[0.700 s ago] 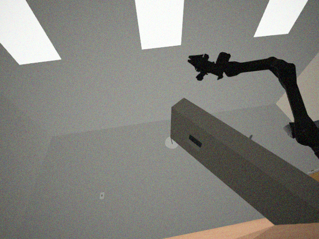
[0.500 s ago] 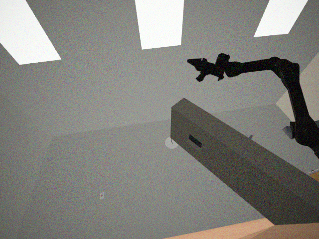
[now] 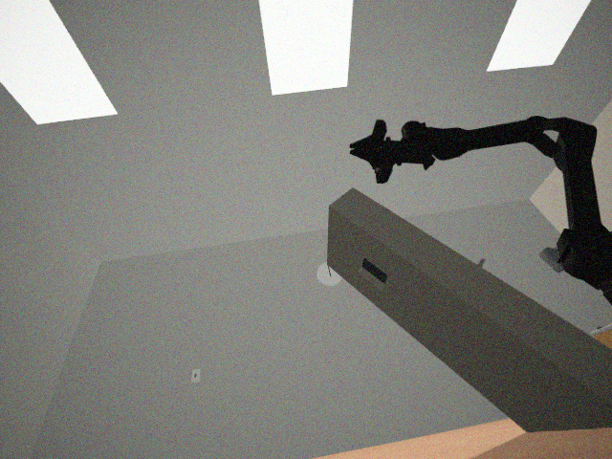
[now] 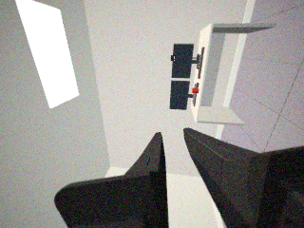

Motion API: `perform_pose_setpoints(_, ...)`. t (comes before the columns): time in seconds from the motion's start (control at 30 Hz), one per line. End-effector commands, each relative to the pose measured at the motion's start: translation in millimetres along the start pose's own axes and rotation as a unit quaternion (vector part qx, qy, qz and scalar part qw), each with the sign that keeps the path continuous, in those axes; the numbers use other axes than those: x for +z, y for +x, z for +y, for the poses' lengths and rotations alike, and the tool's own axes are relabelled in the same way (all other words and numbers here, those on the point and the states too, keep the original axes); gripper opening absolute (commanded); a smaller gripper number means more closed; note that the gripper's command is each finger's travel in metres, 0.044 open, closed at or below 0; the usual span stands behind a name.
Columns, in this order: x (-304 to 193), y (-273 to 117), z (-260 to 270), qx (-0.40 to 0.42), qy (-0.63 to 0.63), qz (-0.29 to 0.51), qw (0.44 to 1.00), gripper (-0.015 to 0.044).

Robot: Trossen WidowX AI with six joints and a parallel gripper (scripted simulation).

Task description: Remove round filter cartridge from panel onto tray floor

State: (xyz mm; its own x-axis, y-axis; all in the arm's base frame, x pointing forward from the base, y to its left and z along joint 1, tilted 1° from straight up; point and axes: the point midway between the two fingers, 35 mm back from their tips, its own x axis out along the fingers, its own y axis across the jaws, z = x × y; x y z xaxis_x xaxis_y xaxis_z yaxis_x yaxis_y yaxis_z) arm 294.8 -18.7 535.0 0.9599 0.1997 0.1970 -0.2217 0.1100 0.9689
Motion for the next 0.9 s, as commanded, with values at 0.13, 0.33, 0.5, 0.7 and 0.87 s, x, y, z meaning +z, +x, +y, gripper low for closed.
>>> perform_pose_setpoints(0.13,-32.2,-7.1,-111.8,-0.138,-0.288,0.046,0.946,0.0089)
perform_pose_setpoints(0.33,-54.4,-22.4,-171.3,-0.196,-0.448,0.117,0.864,0.0089)
perform_pose_setpoints(0.5,-73.7,-42.3,-220.6,-0.225,-0.573,0.198,0.763,0.0089)
perform_pose_setpoints(0.7,-95.4,-74.4,-277.5,-0.226,-0.700,0.310,0.602,0.0089)
perform_pose_setpoints(0.87,-97.2,-77.7,-282.6,-0.224,-0.710,0.321,0.585,0.0089)
